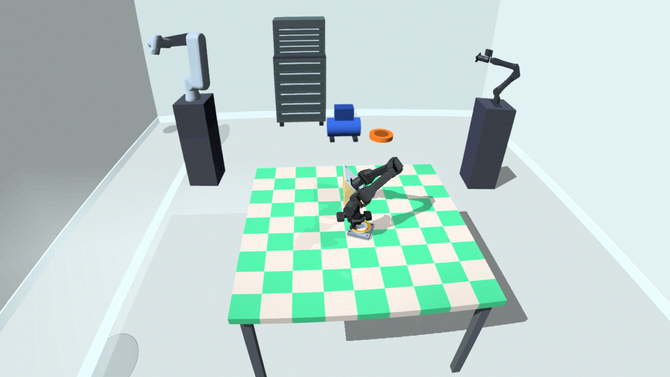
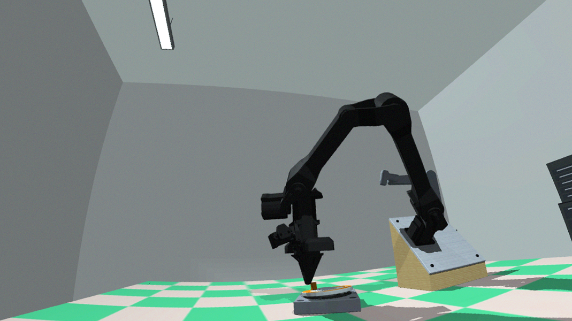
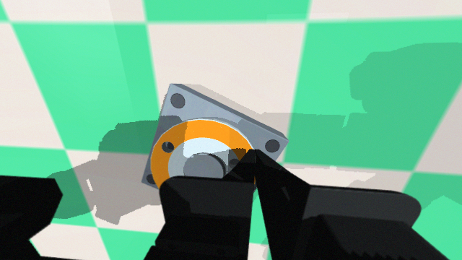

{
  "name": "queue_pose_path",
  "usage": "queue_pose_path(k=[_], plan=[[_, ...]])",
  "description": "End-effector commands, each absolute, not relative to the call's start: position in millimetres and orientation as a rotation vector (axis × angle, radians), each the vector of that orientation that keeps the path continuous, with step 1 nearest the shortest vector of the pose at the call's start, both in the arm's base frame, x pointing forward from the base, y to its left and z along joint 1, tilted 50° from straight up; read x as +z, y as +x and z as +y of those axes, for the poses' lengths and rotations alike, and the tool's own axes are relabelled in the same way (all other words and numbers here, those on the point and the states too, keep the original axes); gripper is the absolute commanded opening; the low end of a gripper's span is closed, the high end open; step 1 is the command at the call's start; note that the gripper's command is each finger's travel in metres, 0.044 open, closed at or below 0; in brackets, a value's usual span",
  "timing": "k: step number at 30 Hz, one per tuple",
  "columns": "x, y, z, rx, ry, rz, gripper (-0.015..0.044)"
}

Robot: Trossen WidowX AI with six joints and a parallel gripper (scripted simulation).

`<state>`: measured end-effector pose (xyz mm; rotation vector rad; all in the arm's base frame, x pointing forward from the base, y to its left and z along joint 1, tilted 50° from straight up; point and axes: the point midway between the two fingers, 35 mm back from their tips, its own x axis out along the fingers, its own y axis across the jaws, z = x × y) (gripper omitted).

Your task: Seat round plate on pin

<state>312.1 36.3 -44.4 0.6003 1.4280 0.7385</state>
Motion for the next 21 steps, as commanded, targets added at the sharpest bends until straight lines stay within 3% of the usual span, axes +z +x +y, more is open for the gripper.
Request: queue_pose_path(k=[1, 21], plan=[[-47.6, 304.6, 38.1, 0.741, 0.600, 1.447, 0.0000], [-49.2, 300.2, 36.6, 0.741, 0.600, 1.447, 0.0000]])
